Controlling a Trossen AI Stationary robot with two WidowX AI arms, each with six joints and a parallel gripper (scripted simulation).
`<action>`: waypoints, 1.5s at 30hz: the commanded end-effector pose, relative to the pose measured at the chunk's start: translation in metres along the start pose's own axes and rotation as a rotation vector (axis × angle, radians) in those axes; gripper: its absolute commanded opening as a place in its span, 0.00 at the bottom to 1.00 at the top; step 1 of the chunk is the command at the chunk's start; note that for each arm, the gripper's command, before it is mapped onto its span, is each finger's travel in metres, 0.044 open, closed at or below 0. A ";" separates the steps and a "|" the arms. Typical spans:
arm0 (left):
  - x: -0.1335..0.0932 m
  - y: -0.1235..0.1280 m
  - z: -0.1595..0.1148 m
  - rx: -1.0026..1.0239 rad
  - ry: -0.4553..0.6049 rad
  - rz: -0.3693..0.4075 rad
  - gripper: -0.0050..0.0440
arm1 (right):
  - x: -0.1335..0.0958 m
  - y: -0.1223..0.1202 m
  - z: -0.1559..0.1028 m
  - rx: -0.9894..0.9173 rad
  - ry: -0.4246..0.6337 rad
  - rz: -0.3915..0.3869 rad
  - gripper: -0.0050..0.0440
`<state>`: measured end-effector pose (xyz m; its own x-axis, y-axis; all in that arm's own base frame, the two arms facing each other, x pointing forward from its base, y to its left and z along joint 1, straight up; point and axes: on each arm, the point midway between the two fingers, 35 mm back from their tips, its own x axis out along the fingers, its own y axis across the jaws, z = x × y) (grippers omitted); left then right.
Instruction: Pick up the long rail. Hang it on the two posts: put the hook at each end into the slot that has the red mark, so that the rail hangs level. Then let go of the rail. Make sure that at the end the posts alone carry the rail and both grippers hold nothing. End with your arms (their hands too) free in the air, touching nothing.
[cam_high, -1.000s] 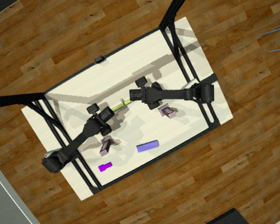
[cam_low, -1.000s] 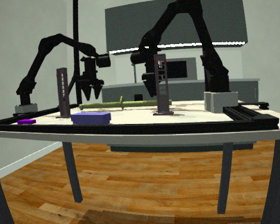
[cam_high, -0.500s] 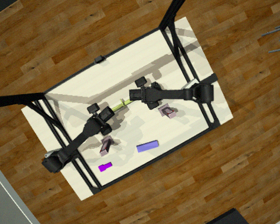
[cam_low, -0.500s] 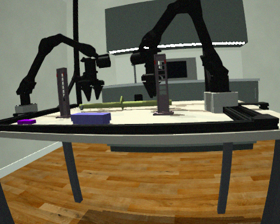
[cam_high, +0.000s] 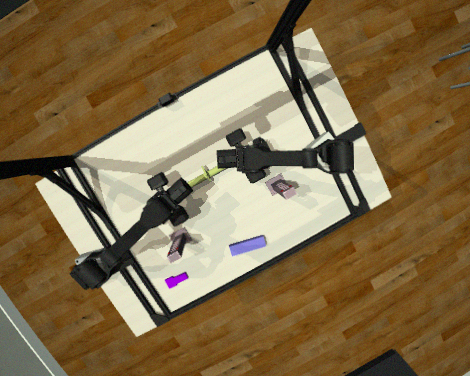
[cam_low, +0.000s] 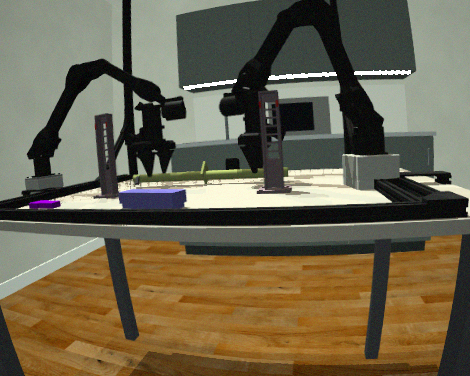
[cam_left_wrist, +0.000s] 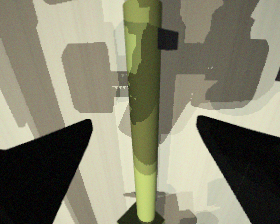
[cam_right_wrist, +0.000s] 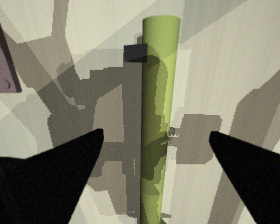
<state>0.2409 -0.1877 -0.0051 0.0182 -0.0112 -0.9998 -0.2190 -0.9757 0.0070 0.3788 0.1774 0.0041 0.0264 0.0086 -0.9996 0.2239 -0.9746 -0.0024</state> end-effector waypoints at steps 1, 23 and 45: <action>0.007 -0.001 0.003 -0.001 -0.012 -0.005 1.00 | 0.011 0.001 0.004 0.000 -0.018 0.004 1.00; 0.011 -0.001 0.003 -0.001 -0.012 -0.005 0.61 | 0.015 0.001 0.004 0.000 -0.018 0.004 0.61; 0.011 -0.001 0.003 -0.001 -0.012 -0.005 0.27 | 0.015 0.001 0.004 0.000 -0.018 0.004 0.22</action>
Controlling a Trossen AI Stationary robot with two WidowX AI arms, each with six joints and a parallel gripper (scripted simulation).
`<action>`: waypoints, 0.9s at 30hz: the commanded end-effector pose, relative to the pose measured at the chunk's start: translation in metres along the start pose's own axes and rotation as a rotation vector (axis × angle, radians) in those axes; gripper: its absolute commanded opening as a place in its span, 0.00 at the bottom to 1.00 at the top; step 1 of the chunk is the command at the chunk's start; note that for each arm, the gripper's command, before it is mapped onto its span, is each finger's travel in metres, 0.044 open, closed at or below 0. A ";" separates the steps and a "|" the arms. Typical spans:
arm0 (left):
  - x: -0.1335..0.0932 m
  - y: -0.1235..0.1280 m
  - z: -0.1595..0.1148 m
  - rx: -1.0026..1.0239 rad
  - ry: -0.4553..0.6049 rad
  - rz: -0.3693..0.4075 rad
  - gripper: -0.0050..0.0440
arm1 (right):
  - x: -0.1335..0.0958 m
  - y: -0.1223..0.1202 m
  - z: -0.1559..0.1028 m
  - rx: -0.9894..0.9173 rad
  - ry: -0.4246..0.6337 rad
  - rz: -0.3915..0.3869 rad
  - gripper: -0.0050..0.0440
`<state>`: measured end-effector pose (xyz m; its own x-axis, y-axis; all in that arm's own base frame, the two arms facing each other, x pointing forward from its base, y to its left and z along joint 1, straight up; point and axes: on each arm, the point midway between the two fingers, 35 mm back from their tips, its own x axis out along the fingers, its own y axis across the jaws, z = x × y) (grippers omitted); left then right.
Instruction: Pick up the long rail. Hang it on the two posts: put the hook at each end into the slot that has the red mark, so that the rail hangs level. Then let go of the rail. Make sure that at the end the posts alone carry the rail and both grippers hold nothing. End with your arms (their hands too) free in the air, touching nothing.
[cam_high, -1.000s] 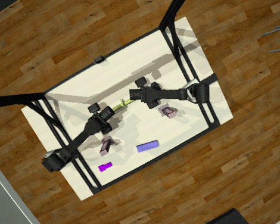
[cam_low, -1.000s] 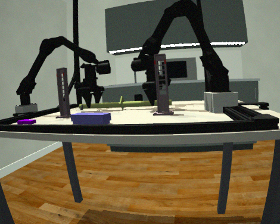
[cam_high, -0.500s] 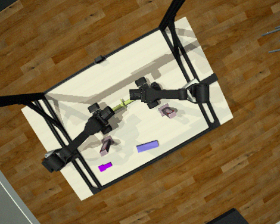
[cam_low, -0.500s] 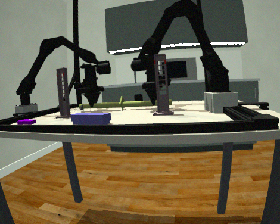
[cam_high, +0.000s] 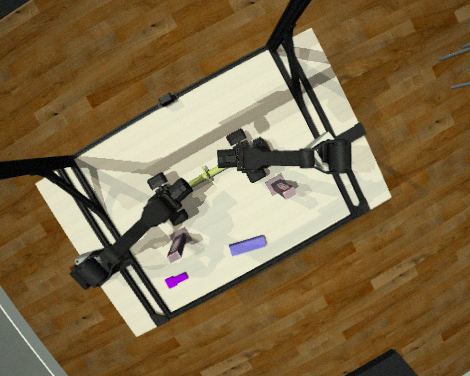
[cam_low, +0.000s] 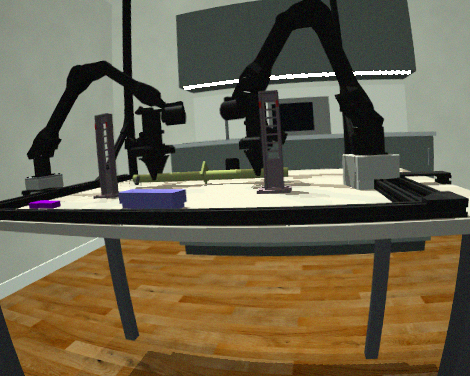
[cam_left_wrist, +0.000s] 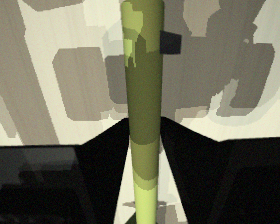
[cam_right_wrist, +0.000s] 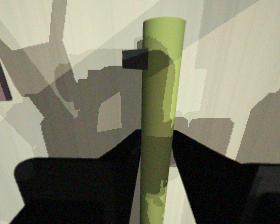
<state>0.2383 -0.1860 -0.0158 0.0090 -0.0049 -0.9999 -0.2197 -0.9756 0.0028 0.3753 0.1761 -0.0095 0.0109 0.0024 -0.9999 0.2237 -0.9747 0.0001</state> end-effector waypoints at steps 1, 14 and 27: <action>0.001 0.000 0.000 -0.002 -0.001 -0.001 0.27 | 0.001 0.000 0.000 0.000 -0.002 0.001 0.22; -0.038 0.000 0.000 -0.002 -0.001 -0.001 0.10 | -0.038 0.000 -0.001 0.000 -0.002 0.001 0.10; -0.036 -0.001 0.000 -0.001 -0.009 -0.003 0.10 | -0.035 0.001 -0.001 0.000 -0.010 0.001 0.10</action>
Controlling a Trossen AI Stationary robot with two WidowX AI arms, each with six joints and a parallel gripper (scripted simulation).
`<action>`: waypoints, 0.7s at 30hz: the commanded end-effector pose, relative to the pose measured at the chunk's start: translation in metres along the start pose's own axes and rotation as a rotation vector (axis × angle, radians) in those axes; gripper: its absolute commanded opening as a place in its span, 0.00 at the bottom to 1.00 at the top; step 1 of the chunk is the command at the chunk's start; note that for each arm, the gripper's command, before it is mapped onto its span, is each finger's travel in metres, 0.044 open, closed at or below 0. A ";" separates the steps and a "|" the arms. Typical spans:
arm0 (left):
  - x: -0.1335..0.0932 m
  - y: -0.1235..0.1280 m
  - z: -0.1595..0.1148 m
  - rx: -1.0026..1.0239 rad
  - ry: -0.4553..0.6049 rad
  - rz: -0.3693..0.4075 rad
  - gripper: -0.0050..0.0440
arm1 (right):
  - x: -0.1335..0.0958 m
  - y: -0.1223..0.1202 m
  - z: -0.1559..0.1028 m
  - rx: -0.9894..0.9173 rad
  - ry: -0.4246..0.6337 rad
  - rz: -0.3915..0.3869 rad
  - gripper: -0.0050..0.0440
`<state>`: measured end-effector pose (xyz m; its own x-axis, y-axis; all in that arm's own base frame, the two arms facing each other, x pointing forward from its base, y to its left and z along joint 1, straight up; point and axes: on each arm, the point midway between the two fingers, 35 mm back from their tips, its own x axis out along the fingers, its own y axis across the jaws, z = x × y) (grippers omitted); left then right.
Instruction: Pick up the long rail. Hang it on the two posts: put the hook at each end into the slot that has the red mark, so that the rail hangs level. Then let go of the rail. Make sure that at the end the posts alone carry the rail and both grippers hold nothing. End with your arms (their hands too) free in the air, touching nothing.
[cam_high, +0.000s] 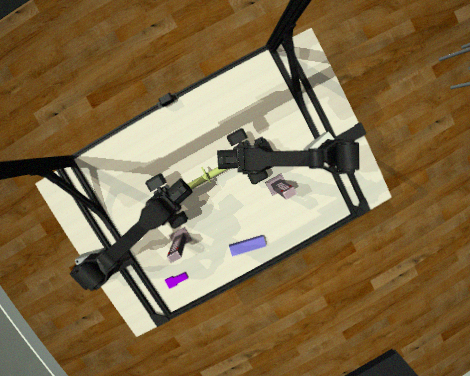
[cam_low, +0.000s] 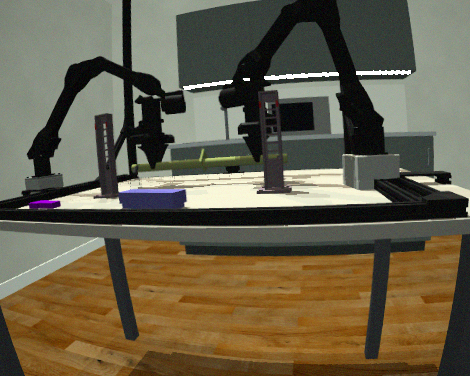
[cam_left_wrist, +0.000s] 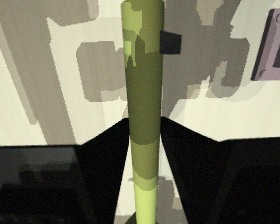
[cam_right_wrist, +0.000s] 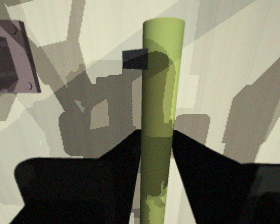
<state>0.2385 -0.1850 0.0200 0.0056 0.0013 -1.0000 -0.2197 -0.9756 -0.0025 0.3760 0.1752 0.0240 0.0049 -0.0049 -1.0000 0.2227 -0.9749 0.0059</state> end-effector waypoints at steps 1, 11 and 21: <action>0.000 0.000 0.000 -0.001 -0.006 0.001 0.10 | -0.001 0.000 0.000 0.000 -0.003 -0.005 0.10; 0.000 0.005 0.000 -0.002 -0.006 -0.141 0.10 | -0.001 -0.004 0.000 -0.002 -0.005 0.138 0.10; 0.001 0.007 0.000 -0.003 -0.008 -0.228 0.10 | 0.000 -0.007 0.000 -0.001 -0.007 0.225 0.10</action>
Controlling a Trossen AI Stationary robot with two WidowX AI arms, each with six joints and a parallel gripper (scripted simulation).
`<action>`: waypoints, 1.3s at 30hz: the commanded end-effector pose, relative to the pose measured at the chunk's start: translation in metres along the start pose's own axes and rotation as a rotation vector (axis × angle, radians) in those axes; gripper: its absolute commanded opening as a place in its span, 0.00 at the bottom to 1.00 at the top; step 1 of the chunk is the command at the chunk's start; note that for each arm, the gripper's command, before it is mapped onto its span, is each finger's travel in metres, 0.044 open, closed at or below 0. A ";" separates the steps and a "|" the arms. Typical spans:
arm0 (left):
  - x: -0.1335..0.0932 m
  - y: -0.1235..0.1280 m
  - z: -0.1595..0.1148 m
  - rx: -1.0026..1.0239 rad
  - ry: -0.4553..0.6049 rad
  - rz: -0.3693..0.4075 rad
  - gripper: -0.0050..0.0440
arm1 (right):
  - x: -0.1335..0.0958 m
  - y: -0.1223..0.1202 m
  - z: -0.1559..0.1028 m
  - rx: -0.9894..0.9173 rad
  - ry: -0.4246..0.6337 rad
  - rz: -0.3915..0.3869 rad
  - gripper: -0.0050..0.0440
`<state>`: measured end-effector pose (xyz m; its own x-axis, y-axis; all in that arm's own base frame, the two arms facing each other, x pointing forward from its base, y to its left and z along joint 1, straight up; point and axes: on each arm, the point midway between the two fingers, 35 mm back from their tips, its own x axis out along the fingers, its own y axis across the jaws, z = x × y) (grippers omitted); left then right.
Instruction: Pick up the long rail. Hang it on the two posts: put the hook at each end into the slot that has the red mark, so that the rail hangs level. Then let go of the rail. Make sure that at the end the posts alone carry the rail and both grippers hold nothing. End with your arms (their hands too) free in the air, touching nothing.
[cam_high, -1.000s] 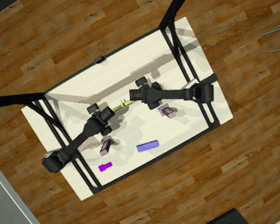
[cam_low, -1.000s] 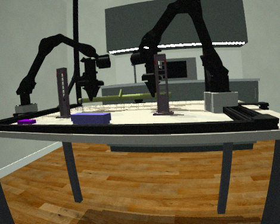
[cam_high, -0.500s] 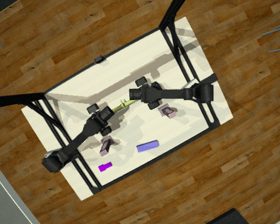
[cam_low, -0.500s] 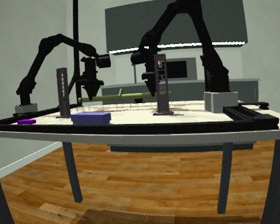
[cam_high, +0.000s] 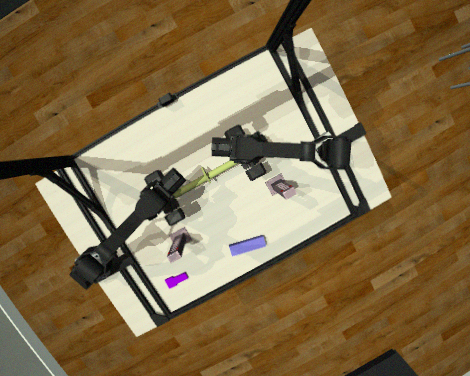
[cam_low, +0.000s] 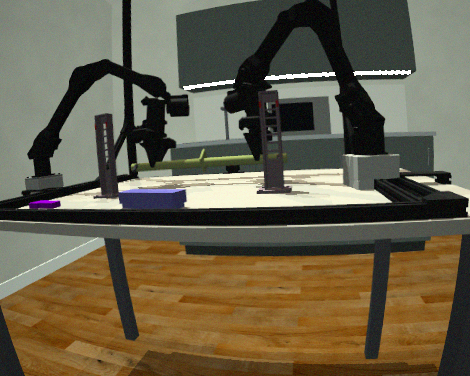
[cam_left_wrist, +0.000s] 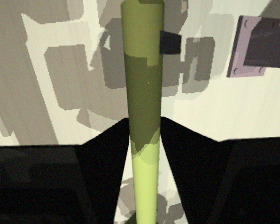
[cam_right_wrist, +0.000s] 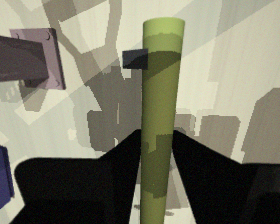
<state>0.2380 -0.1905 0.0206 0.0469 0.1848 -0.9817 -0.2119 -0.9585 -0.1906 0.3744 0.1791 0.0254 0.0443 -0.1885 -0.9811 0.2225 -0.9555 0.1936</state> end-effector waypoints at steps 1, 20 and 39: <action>0.001 0.003 0.001 0.001 -0.008 -0.056 0.10 | 0.000 -0.004 0.000 0.003 -0.004 0.053 0.10; 0.001 0.010 0.000 0.006 -0.005 -0.256 0.10 | 0.000 -0.011 -0.001 0.000 -0.002 0.253 0.10; 0.001 0.015 0.001 0.003 -0.004 -0.418 0.10 | 0.001 -0.016 -0.001 0.002 -0.002 0.415 0.10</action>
<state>0.2346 -0.2048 0.0168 0.1240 0.5362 -0.8349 -0.1811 -0.8151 -0.5504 0.3714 0.1938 0.0216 0.1239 -0.5386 -0.8334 0.1877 -0.8120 0.5526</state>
